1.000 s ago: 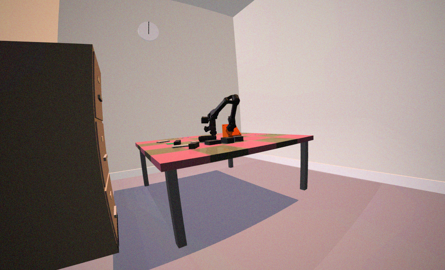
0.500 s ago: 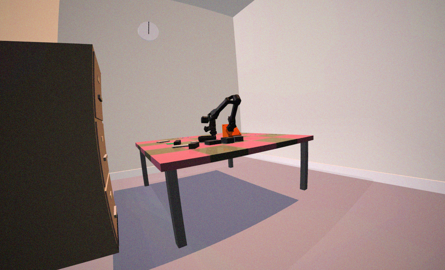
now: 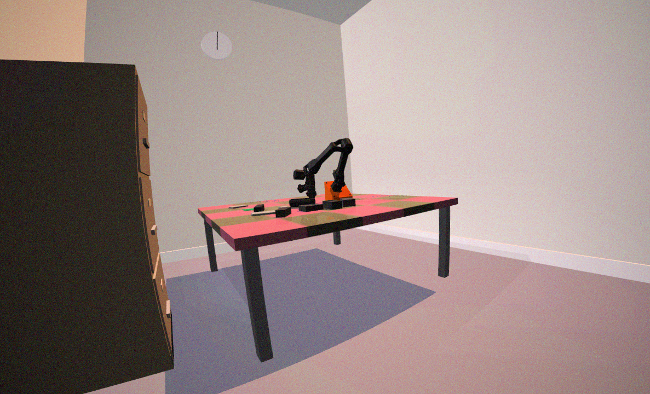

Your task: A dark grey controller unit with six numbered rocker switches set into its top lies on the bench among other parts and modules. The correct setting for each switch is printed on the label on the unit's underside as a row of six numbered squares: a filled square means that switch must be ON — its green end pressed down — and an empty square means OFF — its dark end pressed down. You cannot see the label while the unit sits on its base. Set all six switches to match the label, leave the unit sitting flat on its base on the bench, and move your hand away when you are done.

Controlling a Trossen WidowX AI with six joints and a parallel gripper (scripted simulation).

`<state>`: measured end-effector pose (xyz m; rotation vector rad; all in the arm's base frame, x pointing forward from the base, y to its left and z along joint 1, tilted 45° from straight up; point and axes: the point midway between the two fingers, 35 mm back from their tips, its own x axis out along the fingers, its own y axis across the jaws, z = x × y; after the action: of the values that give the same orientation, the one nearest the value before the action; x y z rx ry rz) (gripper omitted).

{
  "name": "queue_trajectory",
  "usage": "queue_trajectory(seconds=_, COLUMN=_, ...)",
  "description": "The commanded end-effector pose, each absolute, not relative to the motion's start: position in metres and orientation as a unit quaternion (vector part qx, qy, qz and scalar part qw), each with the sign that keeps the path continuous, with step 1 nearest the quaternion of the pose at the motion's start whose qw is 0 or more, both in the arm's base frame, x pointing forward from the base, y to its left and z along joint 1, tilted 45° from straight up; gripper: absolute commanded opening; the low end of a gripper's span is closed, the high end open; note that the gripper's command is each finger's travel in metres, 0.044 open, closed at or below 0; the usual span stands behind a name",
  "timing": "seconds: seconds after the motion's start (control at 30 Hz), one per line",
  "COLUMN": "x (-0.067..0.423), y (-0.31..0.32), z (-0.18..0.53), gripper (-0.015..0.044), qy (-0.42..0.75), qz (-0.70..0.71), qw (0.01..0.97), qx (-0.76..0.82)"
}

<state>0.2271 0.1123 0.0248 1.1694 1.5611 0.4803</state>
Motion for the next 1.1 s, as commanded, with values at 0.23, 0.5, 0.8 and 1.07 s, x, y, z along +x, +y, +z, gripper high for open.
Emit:
queue_trajectory(seconds=0.23, x=0.234, y=0.120, z=0.032, gripper=0.0000, qy=0.652, qz=0.217, qw=0.539, qx=0.487)
queue_trajectory(seconds=0.5, x=0.237, y=0.123, z=0.035, gripper=0.0000, qy=0.652, qz=0.217, qw=0.539, qx=0.487)
queue_trajectory(seconds=0.8, x=0.241, y=0.127, z=0.039, gripper=0.0000, qy=0.652, qz=0.217, qw=0.539, qx=0.487)
queue_trajectory(seconds=1.07, x=0.245, y=0.131, z=0.042, gripper=0.0000, qy=0.652, qz=0.217, qw=0.539, qx=0.487)
